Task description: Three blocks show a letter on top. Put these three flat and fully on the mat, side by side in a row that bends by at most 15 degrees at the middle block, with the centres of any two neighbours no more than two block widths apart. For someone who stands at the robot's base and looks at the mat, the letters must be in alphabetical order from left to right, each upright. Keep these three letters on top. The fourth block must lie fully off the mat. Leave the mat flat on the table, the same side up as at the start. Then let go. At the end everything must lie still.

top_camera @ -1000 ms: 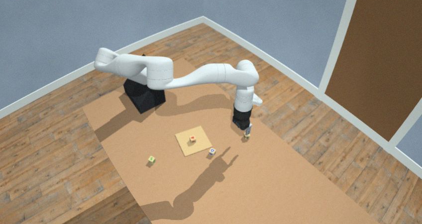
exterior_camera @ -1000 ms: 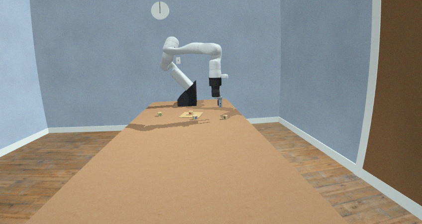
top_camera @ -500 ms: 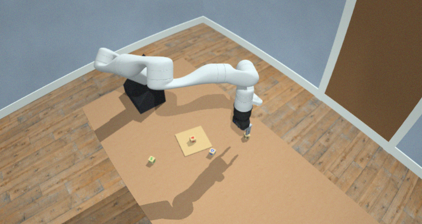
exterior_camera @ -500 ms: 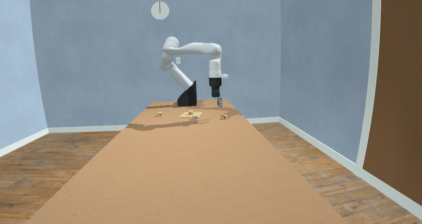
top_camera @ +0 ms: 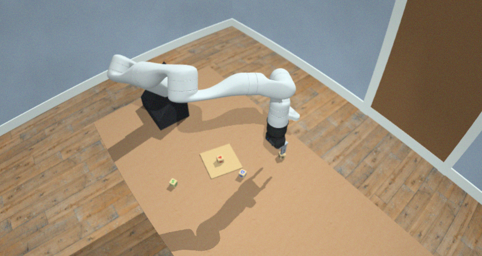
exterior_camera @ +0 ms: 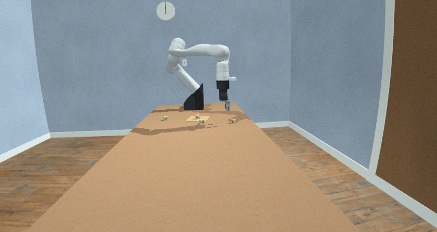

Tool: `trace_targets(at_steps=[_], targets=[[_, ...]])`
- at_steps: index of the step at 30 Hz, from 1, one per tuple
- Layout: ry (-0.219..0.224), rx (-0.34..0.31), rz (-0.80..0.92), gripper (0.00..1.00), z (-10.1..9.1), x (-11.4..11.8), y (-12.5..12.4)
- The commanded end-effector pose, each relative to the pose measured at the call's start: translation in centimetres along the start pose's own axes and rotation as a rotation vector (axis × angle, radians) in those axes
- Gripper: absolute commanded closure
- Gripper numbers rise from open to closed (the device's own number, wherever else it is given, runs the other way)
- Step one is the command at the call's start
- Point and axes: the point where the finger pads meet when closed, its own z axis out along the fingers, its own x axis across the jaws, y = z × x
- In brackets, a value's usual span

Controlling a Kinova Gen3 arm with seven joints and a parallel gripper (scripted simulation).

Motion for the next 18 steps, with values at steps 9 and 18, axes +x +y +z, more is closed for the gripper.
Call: trace_targets(at_steps=[9,18], targets=[[-0.003,0.009,-0.004,0.00,-0.06,-0.01,-0.29],[-0.004,0.008,-0.008,0.00,-0.06,-0.10,0.66]])
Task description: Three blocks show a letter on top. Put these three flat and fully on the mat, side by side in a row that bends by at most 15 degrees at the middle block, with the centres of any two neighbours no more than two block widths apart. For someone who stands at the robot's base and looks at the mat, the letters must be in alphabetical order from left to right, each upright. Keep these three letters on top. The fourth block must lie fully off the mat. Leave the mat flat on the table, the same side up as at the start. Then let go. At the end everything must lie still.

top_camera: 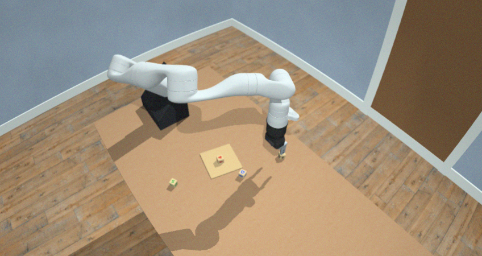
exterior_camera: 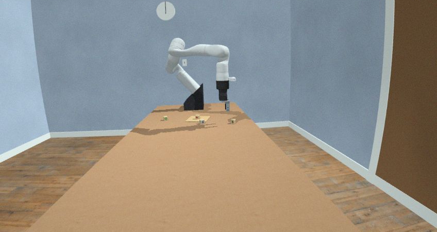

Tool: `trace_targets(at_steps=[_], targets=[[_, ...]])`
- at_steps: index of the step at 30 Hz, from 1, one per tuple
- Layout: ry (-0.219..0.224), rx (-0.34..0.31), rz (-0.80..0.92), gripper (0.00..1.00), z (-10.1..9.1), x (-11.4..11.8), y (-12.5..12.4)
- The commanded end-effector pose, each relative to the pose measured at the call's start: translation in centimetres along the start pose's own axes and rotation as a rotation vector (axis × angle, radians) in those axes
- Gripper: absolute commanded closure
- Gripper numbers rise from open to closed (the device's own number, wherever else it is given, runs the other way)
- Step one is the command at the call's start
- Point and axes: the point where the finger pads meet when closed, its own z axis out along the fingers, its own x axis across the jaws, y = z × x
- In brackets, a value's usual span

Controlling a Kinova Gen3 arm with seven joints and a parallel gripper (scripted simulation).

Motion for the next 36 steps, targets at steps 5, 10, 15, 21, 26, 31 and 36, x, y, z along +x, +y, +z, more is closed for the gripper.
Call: trace_targets(at_steps=[5,10,15,21,26,31,36], targets=[[-0.003,0.010,-0.003,0.00,-0.1,0.2,2.9],[-0.002,0.012,0.007,0.00,-0.2,-0.1,9.1],[-0.004,0.009,0.003,0.00,0.0,-1.5,15.3],[-0.003,0.007,-0.004,0.00,0.0,-2.5,18.0],[-0.003,0.007,-0.005,0.00,0.0,-2.8,18.7],[-0.003,0.007,-0.005,0.00,0.0,-2.8,18.7],[-0.003,0.007,-0.005,0.00,0.0,-2.8,18.7]])
